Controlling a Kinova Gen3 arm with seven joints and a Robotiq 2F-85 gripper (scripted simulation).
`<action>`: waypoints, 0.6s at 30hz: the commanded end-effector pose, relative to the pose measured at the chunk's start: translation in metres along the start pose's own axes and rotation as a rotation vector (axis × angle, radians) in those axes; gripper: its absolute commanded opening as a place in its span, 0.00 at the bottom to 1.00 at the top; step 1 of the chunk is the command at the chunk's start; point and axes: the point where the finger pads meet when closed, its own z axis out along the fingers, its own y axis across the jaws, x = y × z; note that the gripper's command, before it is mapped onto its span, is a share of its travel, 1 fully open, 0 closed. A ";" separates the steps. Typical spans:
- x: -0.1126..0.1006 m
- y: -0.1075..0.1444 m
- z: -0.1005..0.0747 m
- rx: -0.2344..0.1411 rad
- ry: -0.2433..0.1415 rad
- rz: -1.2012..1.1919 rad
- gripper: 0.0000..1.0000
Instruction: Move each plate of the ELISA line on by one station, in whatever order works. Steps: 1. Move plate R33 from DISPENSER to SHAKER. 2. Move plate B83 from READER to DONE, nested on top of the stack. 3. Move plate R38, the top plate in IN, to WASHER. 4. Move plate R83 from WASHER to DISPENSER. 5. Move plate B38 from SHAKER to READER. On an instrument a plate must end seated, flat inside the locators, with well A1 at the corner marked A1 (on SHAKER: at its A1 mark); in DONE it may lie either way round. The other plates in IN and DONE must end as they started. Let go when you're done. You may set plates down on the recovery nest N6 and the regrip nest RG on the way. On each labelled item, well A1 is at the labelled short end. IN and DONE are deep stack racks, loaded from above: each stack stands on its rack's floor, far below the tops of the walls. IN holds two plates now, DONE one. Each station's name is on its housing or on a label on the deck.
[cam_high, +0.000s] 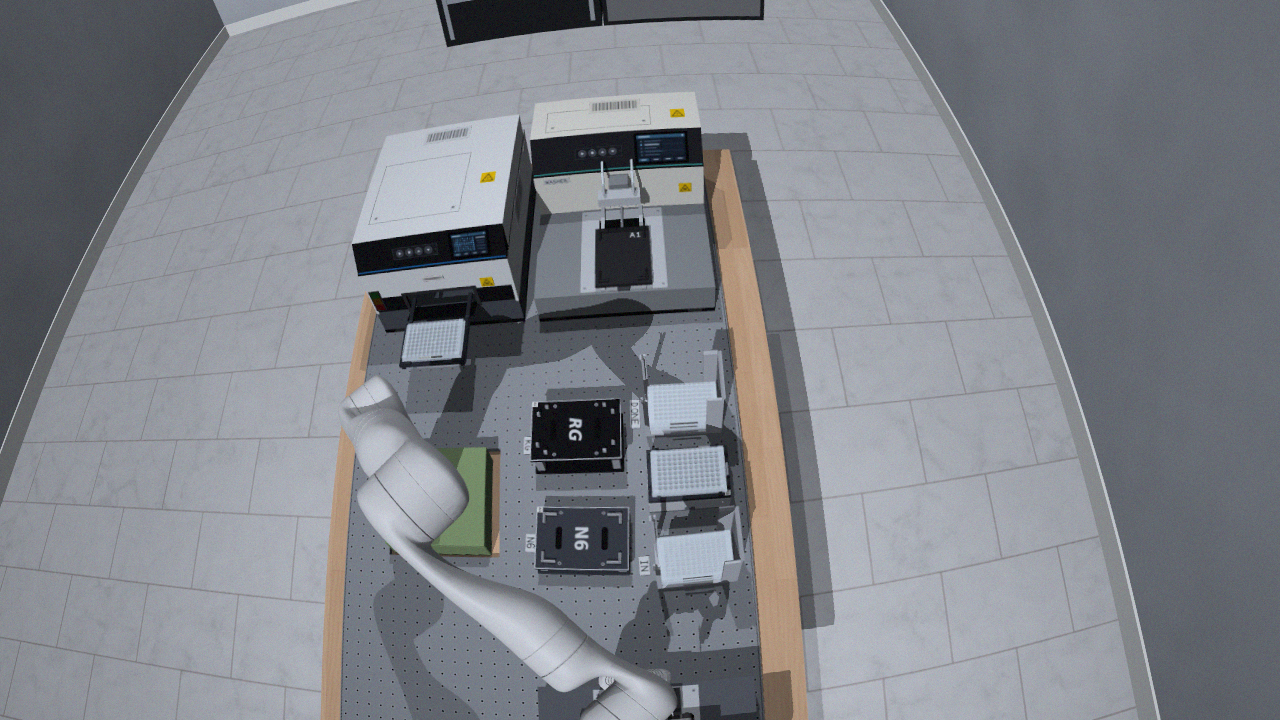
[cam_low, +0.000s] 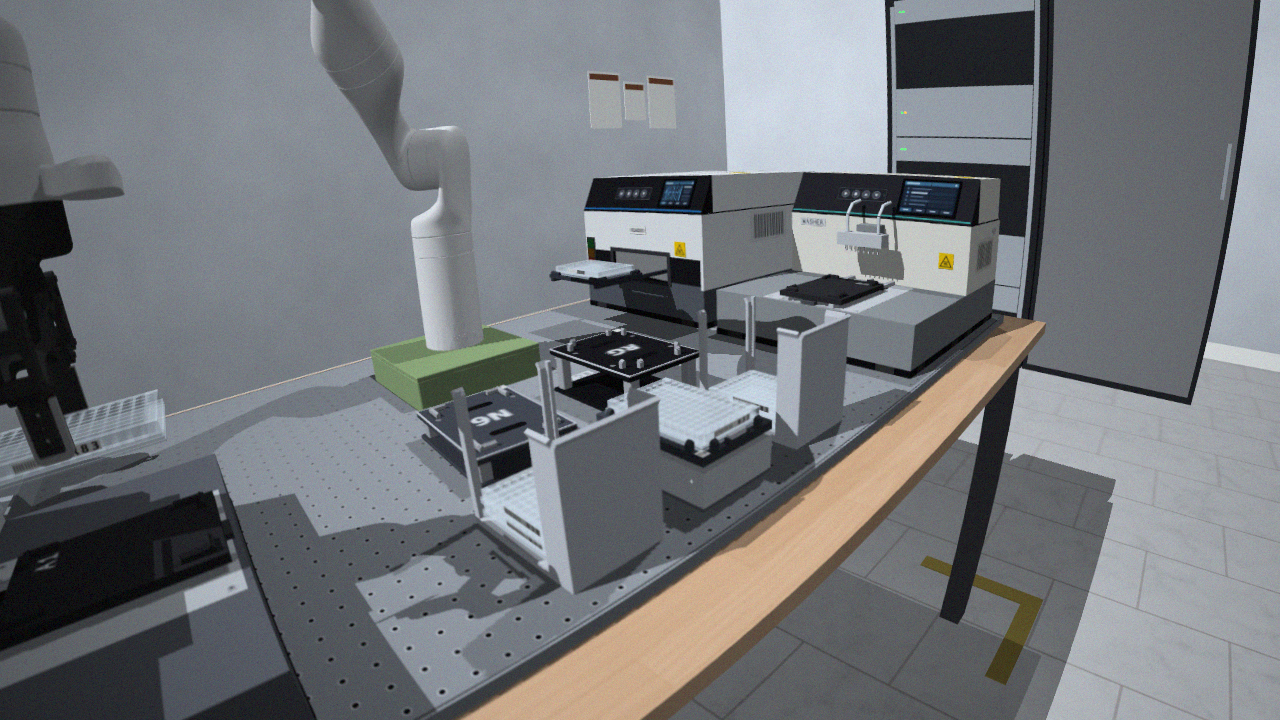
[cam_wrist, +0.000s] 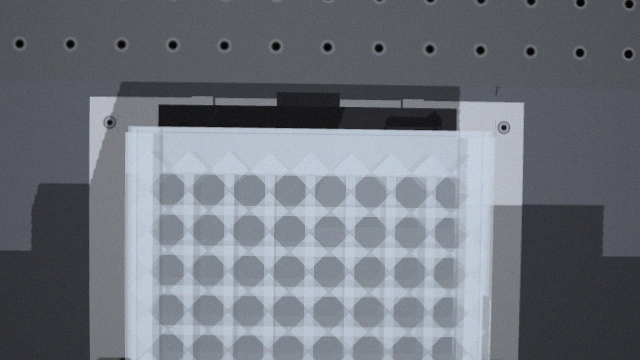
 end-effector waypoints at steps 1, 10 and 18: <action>-0.002 -0.003 0.007 0.006 -0.003 0.000 0.94; -0.002 -0.003 0.016 0.006 -0.003 0.000 0.94; -0.001 -0.002 0.027 0.006 -0.003 0.001 0.94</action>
